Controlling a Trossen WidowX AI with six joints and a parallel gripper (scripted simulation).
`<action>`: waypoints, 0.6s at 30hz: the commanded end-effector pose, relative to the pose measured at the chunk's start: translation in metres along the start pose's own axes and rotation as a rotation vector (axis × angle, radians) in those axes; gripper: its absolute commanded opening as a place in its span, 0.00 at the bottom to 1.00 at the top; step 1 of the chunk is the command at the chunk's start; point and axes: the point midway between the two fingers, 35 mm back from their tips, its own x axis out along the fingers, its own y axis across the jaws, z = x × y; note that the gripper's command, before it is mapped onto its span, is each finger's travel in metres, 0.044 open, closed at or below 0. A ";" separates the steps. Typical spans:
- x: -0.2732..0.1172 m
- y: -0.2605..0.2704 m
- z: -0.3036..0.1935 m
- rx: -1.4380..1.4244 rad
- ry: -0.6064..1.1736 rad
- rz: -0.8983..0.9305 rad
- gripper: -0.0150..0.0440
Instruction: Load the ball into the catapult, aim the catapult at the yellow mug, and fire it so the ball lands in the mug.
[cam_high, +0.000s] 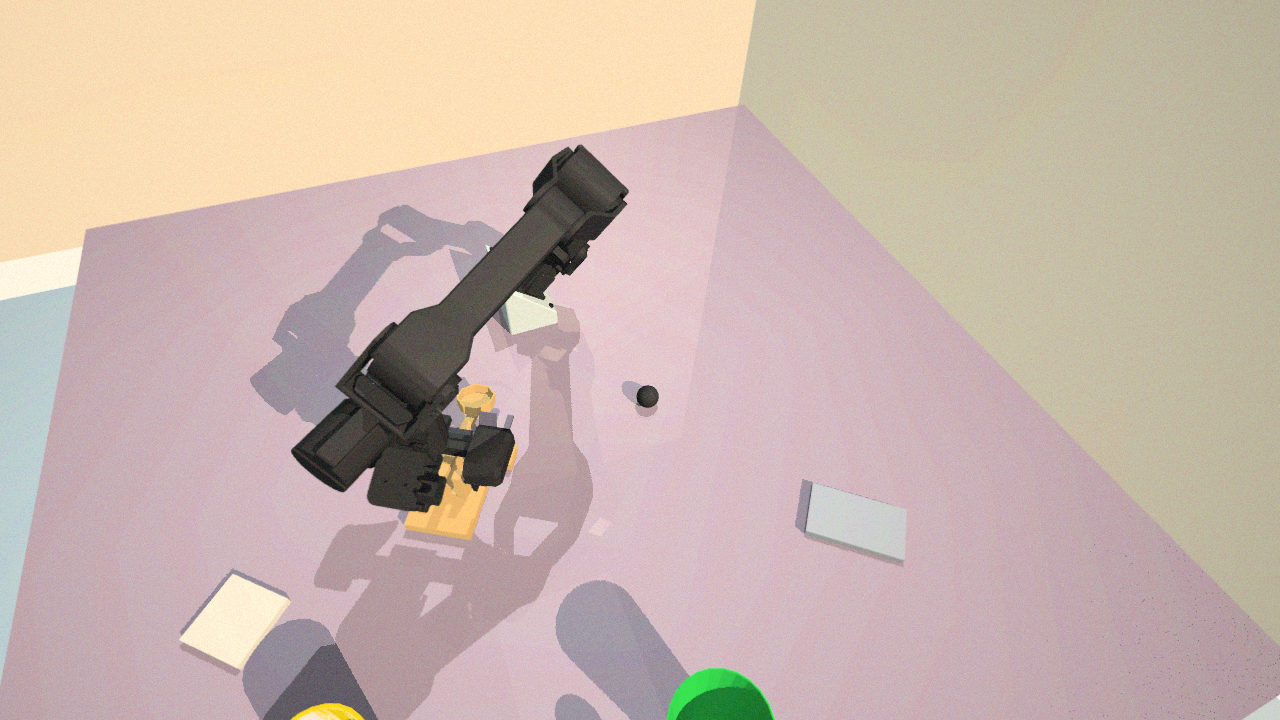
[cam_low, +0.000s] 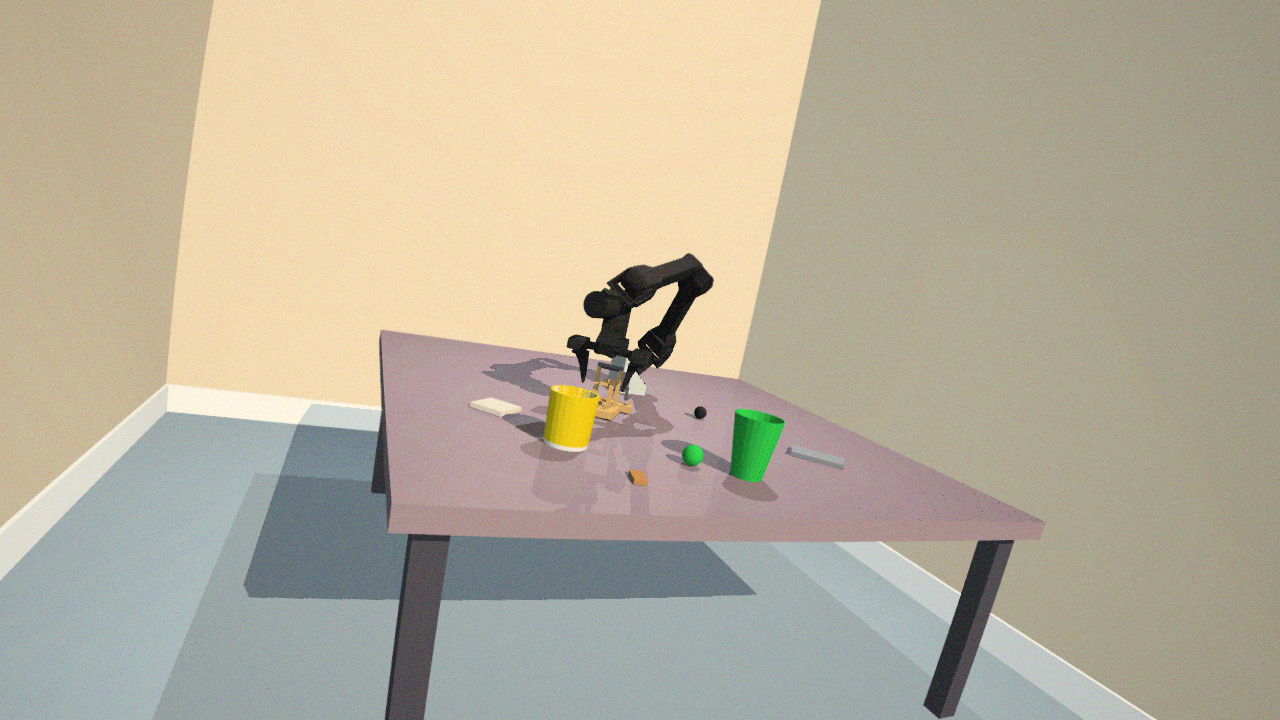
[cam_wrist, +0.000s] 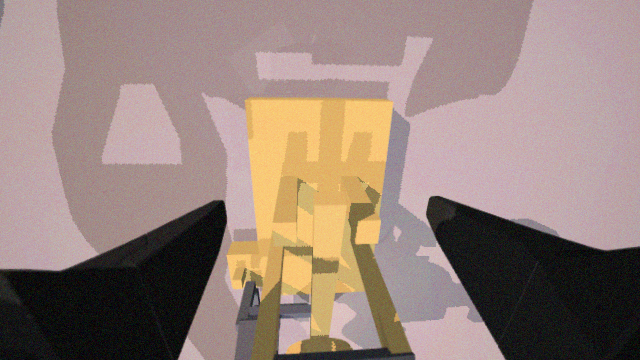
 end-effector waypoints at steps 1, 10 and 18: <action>0.008 0.001 -0.001 0.005 0.003 0.004 1.00; 0.022 0.001 -0.001 0.005 0.003 0.005 1.00; 0.033 0.002 -0.002 0.005 0.004 0.006 1.00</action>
